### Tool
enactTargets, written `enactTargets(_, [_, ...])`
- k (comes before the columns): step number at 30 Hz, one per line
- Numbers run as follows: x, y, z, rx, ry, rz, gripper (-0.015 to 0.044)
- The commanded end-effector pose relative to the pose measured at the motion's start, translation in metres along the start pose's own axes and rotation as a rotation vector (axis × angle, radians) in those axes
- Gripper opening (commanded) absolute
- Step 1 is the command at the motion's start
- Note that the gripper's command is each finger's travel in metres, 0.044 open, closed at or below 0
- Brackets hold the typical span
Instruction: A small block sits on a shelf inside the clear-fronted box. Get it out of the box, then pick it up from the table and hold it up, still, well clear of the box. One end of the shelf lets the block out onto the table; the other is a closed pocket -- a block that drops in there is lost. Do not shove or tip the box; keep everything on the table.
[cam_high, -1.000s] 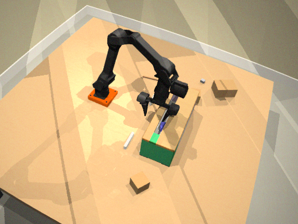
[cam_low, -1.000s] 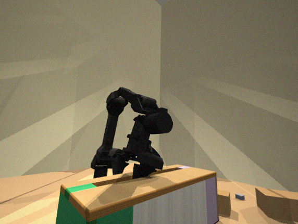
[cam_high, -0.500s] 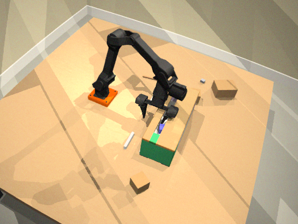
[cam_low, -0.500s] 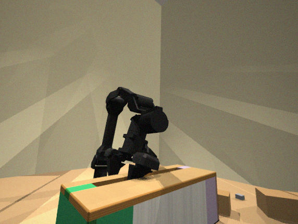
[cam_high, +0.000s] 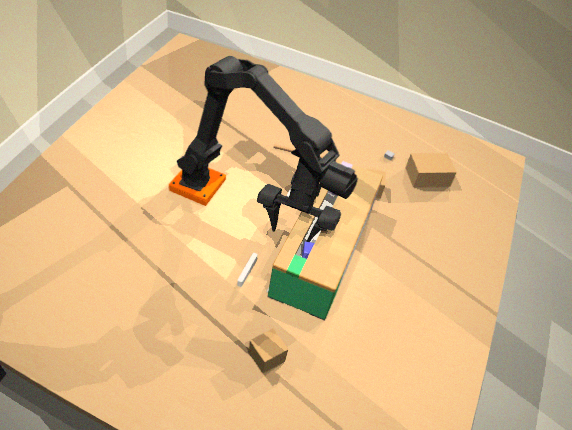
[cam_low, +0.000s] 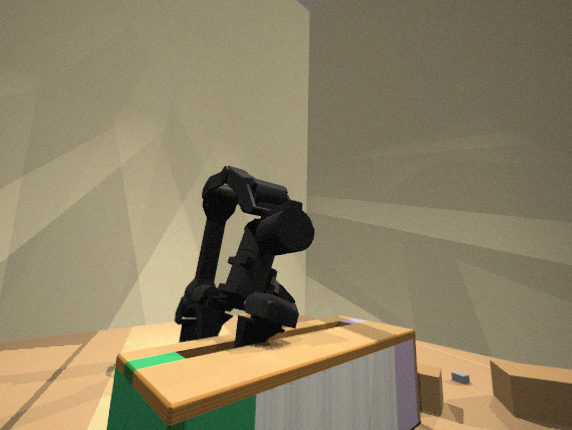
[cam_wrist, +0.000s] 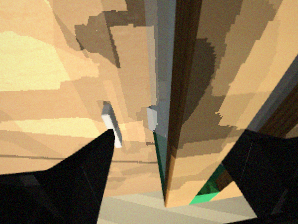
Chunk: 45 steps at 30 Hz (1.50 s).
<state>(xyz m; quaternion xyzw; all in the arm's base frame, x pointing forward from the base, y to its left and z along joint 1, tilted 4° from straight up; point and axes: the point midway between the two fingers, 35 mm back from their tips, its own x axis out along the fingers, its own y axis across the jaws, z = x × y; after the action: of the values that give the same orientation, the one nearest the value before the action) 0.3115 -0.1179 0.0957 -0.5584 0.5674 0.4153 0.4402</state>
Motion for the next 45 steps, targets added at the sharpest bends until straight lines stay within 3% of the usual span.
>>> enactTargets(1, [0.002, 0.0, -0.005, -0.001, 0.0, 0.0, 0.04])
enactTargets(45, [0.016, 0.0, -0.047, -0.001, 0.004, 0.0, 0.04])
